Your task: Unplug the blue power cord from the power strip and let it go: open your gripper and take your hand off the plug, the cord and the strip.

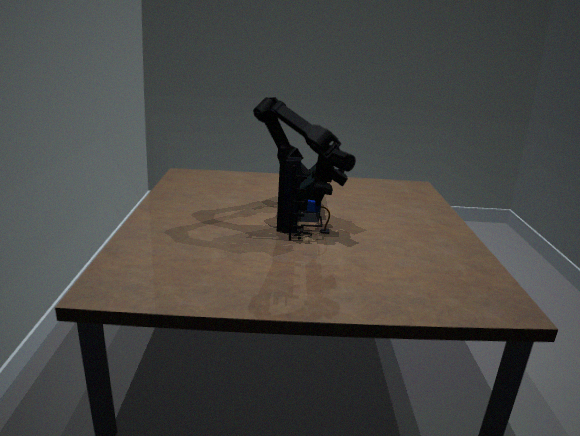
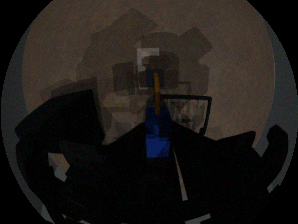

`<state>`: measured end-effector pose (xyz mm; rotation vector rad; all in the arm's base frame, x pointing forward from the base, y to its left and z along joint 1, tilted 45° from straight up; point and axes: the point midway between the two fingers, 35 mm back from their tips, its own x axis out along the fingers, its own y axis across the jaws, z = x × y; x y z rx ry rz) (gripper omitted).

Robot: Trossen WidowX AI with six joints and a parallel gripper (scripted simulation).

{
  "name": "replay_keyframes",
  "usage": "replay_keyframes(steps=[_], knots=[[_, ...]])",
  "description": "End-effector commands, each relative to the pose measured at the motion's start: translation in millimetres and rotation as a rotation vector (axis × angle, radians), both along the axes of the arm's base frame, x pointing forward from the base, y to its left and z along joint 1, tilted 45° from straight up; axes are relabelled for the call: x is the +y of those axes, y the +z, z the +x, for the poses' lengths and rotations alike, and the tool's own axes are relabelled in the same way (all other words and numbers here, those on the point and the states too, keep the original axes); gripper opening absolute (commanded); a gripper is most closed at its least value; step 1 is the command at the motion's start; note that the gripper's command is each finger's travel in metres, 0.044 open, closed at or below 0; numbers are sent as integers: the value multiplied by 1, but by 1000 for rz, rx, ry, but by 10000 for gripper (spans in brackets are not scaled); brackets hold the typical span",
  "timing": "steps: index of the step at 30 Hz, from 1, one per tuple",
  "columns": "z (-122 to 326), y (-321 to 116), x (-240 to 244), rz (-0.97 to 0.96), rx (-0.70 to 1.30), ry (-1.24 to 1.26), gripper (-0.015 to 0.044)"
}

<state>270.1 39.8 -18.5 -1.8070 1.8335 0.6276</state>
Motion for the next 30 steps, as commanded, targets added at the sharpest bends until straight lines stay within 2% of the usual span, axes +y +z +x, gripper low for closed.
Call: replay_keyframes(steps=[1,4,5,10,30], knots=[[3,-24,42,115,-13,12,0],[3,-27,46,115,-13,12,0],[1,-21,29,105,-12,-14,26],[1,-21,29,105,-12,-14,157],[1,-12,34,110,-11,13,160]])
